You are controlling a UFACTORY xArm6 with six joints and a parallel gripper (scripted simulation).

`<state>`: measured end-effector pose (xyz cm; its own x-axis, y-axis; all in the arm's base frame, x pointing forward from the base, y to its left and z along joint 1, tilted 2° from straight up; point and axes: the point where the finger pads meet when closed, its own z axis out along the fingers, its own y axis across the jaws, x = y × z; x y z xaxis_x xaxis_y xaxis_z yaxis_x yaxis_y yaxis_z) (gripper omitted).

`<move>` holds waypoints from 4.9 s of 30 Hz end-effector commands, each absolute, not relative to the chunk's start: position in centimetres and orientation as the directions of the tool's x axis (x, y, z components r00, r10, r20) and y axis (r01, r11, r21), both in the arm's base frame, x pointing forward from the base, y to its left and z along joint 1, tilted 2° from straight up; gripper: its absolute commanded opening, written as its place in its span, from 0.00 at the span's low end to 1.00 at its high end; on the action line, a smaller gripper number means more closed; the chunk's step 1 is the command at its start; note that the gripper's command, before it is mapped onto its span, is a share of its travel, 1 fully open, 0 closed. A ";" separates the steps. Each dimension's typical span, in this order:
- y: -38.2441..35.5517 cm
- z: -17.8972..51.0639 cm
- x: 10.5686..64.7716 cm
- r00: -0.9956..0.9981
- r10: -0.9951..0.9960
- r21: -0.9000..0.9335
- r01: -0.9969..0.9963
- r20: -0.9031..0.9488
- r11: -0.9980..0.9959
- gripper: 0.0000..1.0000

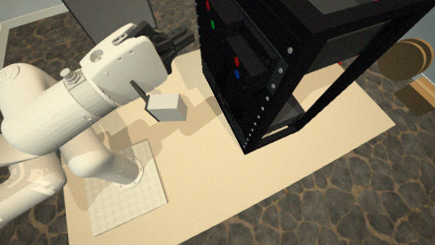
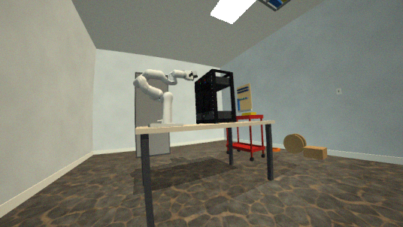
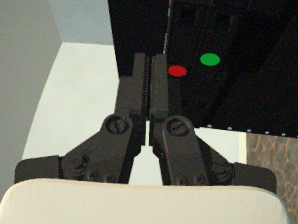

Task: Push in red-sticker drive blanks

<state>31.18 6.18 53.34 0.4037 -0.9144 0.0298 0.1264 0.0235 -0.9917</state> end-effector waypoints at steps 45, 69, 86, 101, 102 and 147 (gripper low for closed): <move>11.9 51.5 27.1 0.226 -0.974 -0.998 -0.050 0.020 -0.032 0.00; 11.6 51.5 26.5 0.150 -0.989 -0.999 0.036 -0.003 0.008 0.00; 12.3 51.7 29.7 0.149 -0.989 -0.999 0.036 -0.003 0.008 0.00; 12.6 51.8 31.5 0.149 -0.989 -0.999 0.036 -0.003 0.008 0.00; 12.7 51.8 31.6 0.149 -0.989 -0.999 0.036 -0.003 0.008 0.00; 13.5 52.0 37.0 0.150 -0.989 -0.999 0.036 -0.003 0.008 0.00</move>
